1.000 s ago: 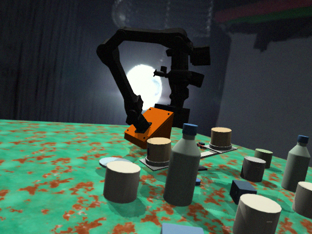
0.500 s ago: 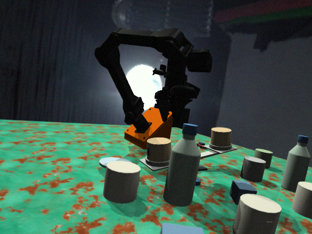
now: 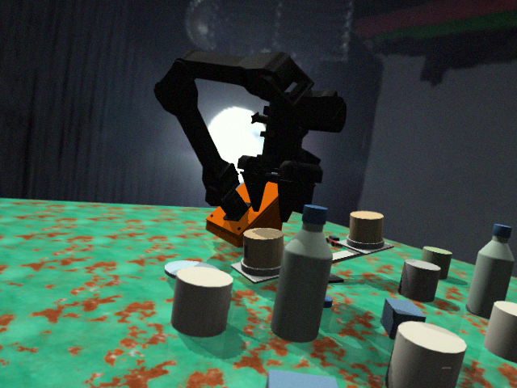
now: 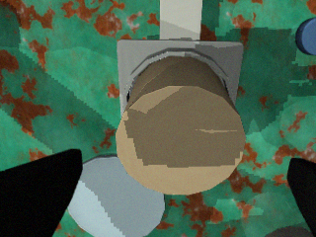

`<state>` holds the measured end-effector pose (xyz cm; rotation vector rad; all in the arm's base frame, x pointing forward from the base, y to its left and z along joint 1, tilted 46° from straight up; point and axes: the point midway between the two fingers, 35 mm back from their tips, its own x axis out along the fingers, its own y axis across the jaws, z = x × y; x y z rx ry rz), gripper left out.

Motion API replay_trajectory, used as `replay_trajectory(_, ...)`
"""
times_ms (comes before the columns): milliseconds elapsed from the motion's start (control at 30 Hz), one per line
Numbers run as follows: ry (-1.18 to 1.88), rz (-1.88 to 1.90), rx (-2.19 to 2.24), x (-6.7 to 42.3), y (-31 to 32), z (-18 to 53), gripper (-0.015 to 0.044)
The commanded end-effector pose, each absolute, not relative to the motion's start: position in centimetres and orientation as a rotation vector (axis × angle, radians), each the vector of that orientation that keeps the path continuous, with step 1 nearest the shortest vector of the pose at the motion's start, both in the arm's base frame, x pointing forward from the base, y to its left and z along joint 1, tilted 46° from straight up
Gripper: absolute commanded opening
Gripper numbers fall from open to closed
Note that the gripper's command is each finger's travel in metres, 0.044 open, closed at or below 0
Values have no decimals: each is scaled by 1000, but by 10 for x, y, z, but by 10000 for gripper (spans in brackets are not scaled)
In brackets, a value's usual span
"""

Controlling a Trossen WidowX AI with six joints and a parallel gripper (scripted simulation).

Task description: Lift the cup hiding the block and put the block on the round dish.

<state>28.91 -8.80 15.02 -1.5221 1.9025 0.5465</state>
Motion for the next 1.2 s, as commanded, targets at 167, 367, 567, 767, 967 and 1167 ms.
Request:
replay_trajectory(167,1907,555,-1520,287,-100,139,440)
replay_trajectory(367,1906,556,-1520,286,-107,132,440)
replay_trajectory(567,1905,556,-1520,285,-113,125,440)
replay_trajectory(767,1905,555,-1520,284,-120,118,440)
replay_trajectory(967,1906,554,-1520,283,-127,112,440)
replay_trajectory(1167,1907,553,-1521,281,-134,105,440)
